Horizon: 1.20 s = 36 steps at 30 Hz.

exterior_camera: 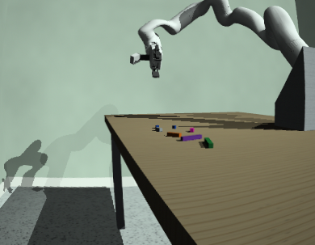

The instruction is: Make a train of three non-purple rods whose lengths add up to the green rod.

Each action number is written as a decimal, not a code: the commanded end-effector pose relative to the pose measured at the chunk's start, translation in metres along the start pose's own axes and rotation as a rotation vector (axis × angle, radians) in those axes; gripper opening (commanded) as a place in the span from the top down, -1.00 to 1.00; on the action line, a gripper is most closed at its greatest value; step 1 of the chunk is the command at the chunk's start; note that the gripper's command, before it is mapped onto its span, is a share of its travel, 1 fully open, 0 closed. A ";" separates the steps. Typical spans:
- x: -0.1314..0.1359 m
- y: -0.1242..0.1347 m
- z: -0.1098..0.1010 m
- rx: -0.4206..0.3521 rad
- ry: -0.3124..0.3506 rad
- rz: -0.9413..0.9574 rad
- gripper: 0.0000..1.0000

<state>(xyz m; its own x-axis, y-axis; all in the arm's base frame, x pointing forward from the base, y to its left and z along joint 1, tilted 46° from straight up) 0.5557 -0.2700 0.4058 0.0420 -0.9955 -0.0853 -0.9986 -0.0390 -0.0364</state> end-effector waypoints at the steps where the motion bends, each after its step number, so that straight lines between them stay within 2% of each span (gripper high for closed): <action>1: -0.033 -0.017 0.019 -0.010 0.014 0.007 -1.00; 10: -0.084 -0.035 0.049 -0.023 0.031 0.014 -1.00; 12: -0.084 -0.035 0.049 -0.023 0.031 0.014 -1.00; 13: -0.102 -0.040 0.059 -0.026 0.037 0.016 -1.00; 27: -0.184 -0.052 0.103 -0.035 0.064 0.022 -1.00; 29: -0.184 -0.052 0.103 -0.035 0.064 0.022 -1.00; 30: -0.202 -0.053 0.112 -0.036 0.070 0.022 -1.00; 36: -0.236 -0.052 0.129 -0.036 0.080 0.023 -1.00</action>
<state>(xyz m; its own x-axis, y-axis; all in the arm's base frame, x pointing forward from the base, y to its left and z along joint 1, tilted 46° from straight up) 0.6013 -0.0549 0.3115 0.0197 -0.9996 -0.0189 -0.9998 -0.0198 0.0021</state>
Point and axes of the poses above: the point where the finger pads meet when closed, its own z axis out along the fingers, its own x axis across the jaws, y = z × x, the point moved 4 cm from there along -z, back along the fingers, and after that the axes turned 1 degree about -z, right-handed, at the moved point
